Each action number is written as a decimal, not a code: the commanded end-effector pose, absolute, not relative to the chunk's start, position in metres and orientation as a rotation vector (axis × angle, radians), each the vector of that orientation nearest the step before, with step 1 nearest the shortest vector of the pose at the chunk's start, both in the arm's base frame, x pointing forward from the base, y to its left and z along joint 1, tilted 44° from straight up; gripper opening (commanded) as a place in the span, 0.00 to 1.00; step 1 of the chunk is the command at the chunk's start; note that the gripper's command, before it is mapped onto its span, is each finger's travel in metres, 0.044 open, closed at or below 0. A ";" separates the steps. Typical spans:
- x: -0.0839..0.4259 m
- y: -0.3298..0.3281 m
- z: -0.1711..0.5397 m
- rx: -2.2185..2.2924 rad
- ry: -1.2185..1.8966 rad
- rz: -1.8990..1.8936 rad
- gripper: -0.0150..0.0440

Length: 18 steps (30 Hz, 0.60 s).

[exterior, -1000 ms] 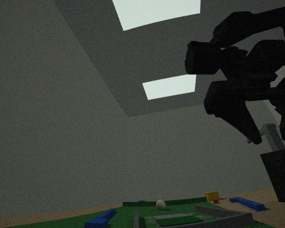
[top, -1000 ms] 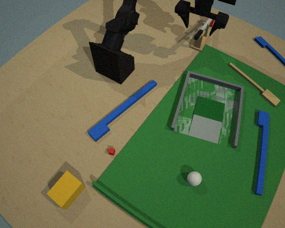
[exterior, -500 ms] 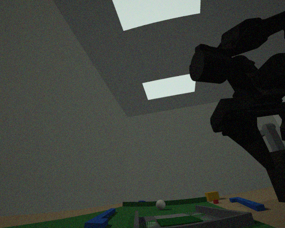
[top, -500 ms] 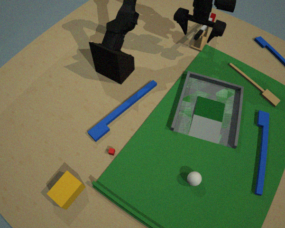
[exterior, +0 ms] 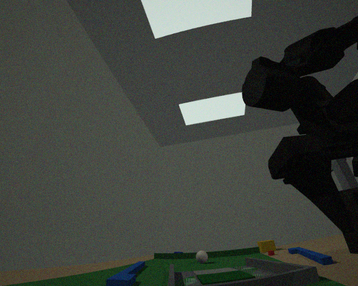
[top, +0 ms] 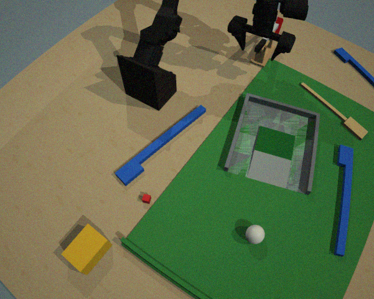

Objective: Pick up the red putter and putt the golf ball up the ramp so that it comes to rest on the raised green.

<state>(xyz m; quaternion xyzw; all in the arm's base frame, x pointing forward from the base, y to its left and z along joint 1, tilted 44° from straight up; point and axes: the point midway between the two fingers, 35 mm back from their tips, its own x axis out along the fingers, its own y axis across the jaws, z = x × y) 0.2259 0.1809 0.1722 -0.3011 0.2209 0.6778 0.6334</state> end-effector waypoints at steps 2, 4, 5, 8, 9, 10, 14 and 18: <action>0.225 0.184 0.166 -0.686 0.516 1.549 1.00; 0.225 0.184 0.166 -0.686 0.516 1.549 1.00; 0.225 0.184 0.169 -0.688 0.506 1.551 0.96; 0.225 0.184 0.169 -0.688 0.506 1.551 0.82; 0.225 0.184 0.169 -0.688 0.506 1.551 0.78; 0.225 0.184 0.169 -0.688 0.506 1.551 0.73; 0.225 0.184 0.169 -0.688 0.506 1.551 0.56; 0.225 0.184 0.169 -0.688 0.506 1.551 0.38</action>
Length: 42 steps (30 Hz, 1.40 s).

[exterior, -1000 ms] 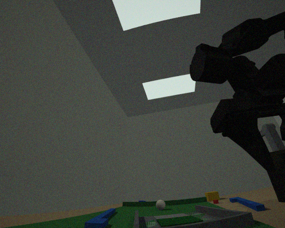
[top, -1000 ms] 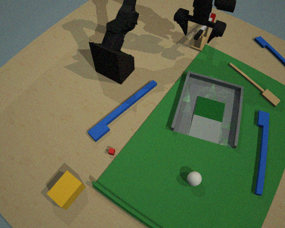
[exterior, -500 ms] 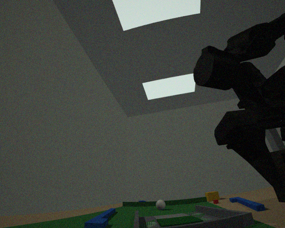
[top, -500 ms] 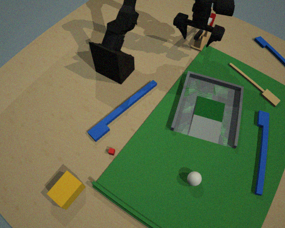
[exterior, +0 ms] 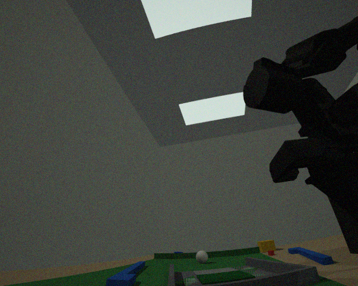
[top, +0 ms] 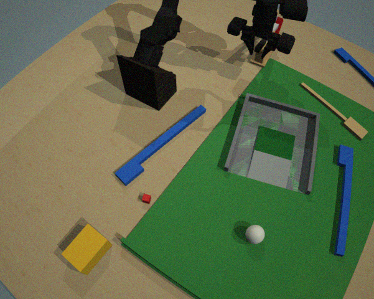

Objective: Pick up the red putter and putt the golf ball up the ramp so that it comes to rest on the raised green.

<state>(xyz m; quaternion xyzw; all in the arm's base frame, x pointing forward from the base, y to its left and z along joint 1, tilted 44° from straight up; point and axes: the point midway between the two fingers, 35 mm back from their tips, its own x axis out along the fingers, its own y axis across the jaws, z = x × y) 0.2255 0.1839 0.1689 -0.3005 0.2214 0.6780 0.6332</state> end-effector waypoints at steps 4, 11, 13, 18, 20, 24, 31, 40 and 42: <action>0.225 0.184 0.169 -0.688 0.506 1.551 0.27; 0.227 0.178 0.174 -0.691 0.509 1.551 0.25; 0.229 0.172 0.180 -0.694 0.511 1.550 0.25; 0.231 0.154 0.197 -0.698 0.516 1.550 0.25; 0.231 0.147 0.204 -0.699 0.518 1.550 0.25; 0.231 0.133 0.218 -0.697 0.518 1.551 0.25; 0.227 0.114 0.239 -0.689 0.514 1.551 0.25; 0.248 0.096 0.216 -0.669 0.637 1.481 0.25; 0.258 0.084 0.207 -0.656 0.691 1.446 0.25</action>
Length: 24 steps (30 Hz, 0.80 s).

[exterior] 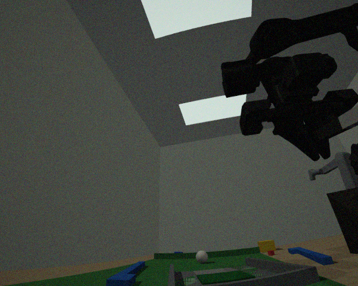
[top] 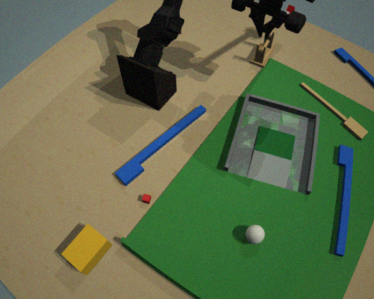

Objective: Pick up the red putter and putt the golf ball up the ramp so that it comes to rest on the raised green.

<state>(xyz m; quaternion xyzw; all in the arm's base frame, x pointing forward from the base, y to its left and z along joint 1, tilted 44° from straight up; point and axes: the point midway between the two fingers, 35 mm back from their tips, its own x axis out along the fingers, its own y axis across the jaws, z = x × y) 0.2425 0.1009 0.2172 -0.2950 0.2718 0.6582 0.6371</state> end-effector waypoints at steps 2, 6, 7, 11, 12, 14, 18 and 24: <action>0.267 0.072 0.199 -0.641 0.746 1.409 0.25; 0.283 0.048 0.181 -0.609 0.859 1.332 0.25; 0.286 0.042 0.177 -0.600 0.887 1.312 0.25; 0.299 0.015 0.158 -0.564 0.996 1.232 0.25; 0.302 0.008 0.154 -0.554 1.022 1.211 0.25; 0.306 -0.005 0.144 -0.534 1.075 1.170 0.25; 0.314 -0.034 0.125 -0.492 1.177 1.085 0.25; 0.319 -0.076 0.097 -0.428 1.317 0.959 0.25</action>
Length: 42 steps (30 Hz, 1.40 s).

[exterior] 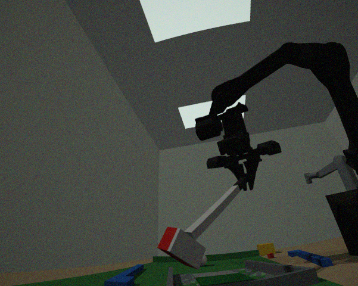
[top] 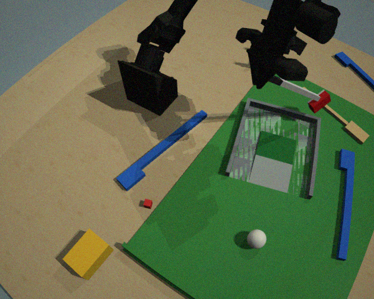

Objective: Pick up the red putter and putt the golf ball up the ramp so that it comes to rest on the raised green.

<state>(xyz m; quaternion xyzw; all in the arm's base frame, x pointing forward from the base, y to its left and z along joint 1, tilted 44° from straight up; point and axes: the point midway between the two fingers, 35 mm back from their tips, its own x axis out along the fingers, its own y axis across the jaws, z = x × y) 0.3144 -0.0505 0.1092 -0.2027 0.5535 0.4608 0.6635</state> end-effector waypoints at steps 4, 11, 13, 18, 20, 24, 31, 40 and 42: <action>0.319 -0.103 0.079 -0.384 1.402 0.877 0.25; 0.312 -0.152 0.046 -0.301 1.550 0.724 0.25; 0.308 -0.166 0.036 -0.276 1.592 0.679 0.25; 0.295 -0.201 0.011 -0.214 1.692 0.566 0.25; 0.289 -0.214 0.000 -0.188 1.731 0.520 0.25; 0.274 -0.239 -0.020 -0.137 1.807 0.428 0.25; 0.264 -0.254 -0.032 -0.106 1.851 0.371 0.25; 0.265 -0.252 -0.040 -0.106 1.851 0.371 0.25; 0.267 -0.250 -0.050 -0.106 1.851 0.371 0.25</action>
